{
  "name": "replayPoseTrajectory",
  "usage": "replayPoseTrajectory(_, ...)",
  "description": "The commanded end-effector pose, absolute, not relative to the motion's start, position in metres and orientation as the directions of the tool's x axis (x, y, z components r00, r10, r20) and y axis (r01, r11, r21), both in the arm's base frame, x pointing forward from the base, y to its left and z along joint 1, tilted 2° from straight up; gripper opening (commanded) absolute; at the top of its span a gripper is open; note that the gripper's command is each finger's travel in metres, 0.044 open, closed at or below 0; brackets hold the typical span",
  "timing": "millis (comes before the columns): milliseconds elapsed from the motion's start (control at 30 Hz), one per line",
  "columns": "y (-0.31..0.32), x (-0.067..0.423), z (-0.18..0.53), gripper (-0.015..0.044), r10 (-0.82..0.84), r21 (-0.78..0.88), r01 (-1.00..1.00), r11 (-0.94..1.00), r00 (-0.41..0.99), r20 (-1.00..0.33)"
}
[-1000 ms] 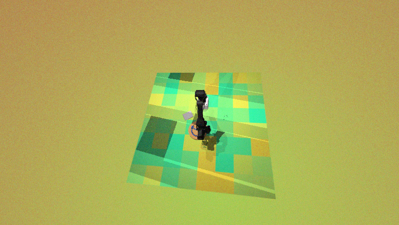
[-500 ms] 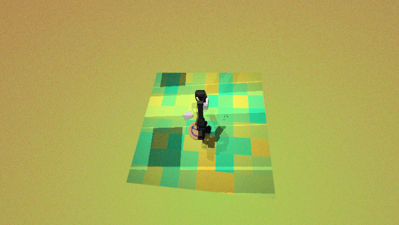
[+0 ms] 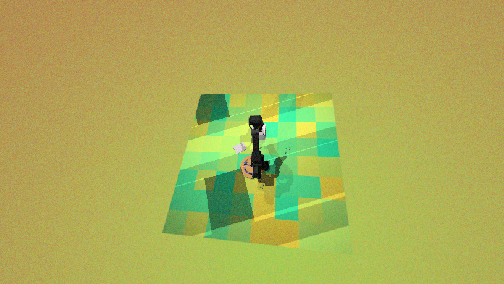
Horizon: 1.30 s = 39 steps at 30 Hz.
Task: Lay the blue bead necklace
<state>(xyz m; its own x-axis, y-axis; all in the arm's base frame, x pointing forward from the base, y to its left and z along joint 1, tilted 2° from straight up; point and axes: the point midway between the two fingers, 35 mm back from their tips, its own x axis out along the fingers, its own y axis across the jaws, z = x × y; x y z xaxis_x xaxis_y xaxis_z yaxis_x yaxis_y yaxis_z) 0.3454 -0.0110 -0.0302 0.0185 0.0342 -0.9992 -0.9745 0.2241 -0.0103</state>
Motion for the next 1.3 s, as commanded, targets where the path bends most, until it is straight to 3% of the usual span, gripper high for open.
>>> replayPoseTrajectory(0, -0.011, 0.345, -0.027, 0.044, 0.035, -0.011, -0.974, 0.227, 0.02, -0.999)
replayPoseTrajectory(667, -0.011, 0.345, -0.026, 0.044, 0.036, -0.012, -0.974, 0.228, 0.02, -0.999)
replayPoseTrajectory(900, -0.023, 0.341, 0.004, 0.0256, 0.034, 0.001, -0.855, 0.518, 0.02, -0.999)
replayPoseTrajectory(1067, -0.023, 0.34, 0.005, 0.0125, 0.034, 0.001, -0.85, 0.527, 0.02, -0.999)
replayPoseTrajectory(1267, -0.023, 0.341, -0.004, 0.012, 0.034, 0.001, -0.85, 0.527, 0.02, -0.999)
